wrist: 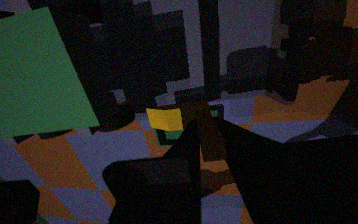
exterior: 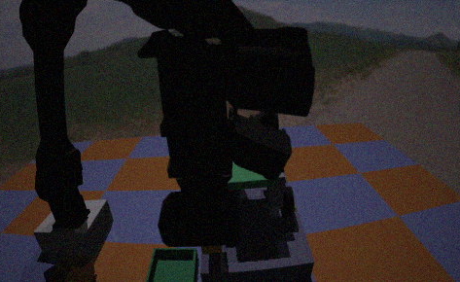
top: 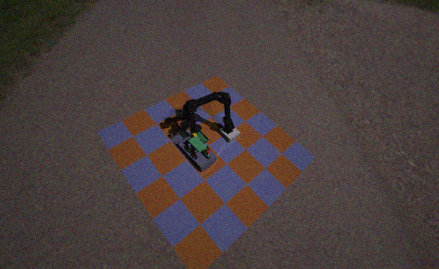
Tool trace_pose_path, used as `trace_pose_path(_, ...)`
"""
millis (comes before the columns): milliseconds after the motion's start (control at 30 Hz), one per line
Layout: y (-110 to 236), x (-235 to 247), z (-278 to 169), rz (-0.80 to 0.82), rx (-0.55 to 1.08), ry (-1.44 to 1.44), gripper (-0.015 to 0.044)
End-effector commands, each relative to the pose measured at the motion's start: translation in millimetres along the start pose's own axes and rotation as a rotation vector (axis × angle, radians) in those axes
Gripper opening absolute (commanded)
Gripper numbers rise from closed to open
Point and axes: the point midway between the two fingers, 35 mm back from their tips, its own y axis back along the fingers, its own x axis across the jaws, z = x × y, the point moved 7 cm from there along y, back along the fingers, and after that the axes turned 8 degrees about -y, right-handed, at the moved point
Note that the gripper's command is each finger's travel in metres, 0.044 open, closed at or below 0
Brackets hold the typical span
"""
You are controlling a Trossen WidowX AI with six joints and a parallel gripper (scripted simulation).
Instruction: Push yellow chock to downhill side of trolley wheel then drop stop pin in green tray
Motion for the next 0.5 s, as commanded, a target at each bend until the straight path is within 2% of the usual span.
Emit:
trace_pose_path(0,-10.5,0.6,0.0,0.006,-0.001,-0.006,0.0000)
trace_pose_path(300,-33.0,2.2,0.2,0.007,-0.001,-0.006,0.0000)
trace_pose_path(467,-33.5,2.9,0.0,0.007,-0.001,-0.006,0.0000)
